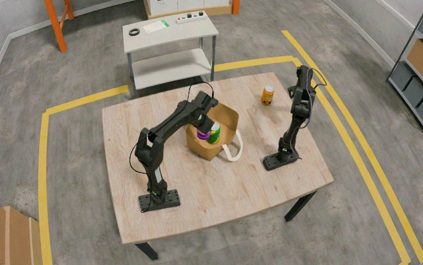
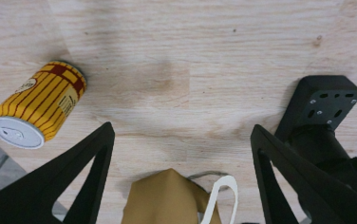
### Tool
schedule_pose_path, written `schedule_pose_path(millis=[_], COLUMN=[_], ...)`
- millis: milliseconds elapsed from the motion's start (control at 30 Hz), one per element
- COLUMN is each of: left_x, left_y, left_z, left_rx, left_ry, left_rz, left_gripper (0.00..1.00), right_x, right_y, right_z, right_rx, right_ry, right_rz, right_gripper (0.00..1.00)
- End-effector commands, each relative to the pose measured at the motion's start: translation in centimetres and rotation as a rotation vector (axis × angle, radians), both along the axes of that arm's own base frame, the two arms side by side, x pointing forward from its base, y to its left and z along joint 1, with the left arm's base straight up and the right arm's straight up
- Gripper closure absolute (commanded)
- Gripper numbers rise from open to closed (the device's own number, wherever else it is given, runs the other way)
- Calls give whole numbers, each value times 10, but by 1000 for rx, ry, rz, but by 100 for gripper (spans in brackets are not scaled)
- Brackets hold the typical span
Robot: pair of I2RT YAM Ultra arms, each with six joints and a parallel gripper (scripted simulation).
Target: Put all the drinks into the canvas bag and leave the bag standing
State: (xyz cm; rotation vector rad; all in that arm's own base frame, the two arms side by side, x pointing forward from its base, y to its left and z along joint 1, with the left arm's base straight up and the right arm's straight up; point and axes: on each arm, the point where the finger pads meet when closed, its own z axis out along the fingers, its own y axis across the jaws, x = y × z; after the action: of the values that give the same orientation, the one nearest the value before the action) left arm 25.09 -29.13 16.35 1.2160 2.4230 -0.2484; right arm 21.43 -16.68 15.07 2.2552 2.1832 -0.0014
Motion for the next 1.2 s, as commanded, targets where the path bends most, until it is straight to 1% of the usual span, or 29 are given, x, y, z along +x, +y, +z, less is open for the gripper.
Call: schedule_pose_path(millis=[0,167,200,267,300,467,733,767,833,867,933,967,1067,1167], left_x=[12,12,13,13,11,13,13,14,14,12,14,13,15,14], left_y=[-12,-12,-13,-13,-11,-13,-14,-15,-15,-13,-15,-15,-17,-15], left_z=[34,28,33,33,19,19,5,10,10,-14,-27,-16,-3,-32], left_rx=[-121,-123,-127,-127,-111,-122,-116,-120,-120,-85,-61,-85,-119,-70], left_ry=[-105,-107,-110,-110,-96,-106,-100,-104,-104,-74,-53,-73,-103,-61], left_rz=[10,9,9,9,9,8,7,7,7,7,7,6,6,6], left_gripper=[30,30,30,30,30,30,30,30,30,30,30,30,30,30], right_x=[3,3,3,3,3,3,3,3,3,3,3,3,3,3], right_y=[-7,-7,-7,-7,-7,-7,-7,-7,-7,-7,-7,-7,-7,-7], right_z=[4,4,4,4,4,4,4,4,4,4,4,4,4,4], right_rx=[-16,-16,-16,-16,-16,-16,-16,-16,-16,-16,-16,-16,-16,-16], right_ry=[1,1,1,1,1,1,1,1,1,1,1,1,1,1], right_rz=[-8,-8,-8,-8,-8,-8,-8,-8,-8,-8,-8,-8,-8,-8], right_gripper=[0,0,0,0,0,0,0,0,0,0,0,0,0,0])
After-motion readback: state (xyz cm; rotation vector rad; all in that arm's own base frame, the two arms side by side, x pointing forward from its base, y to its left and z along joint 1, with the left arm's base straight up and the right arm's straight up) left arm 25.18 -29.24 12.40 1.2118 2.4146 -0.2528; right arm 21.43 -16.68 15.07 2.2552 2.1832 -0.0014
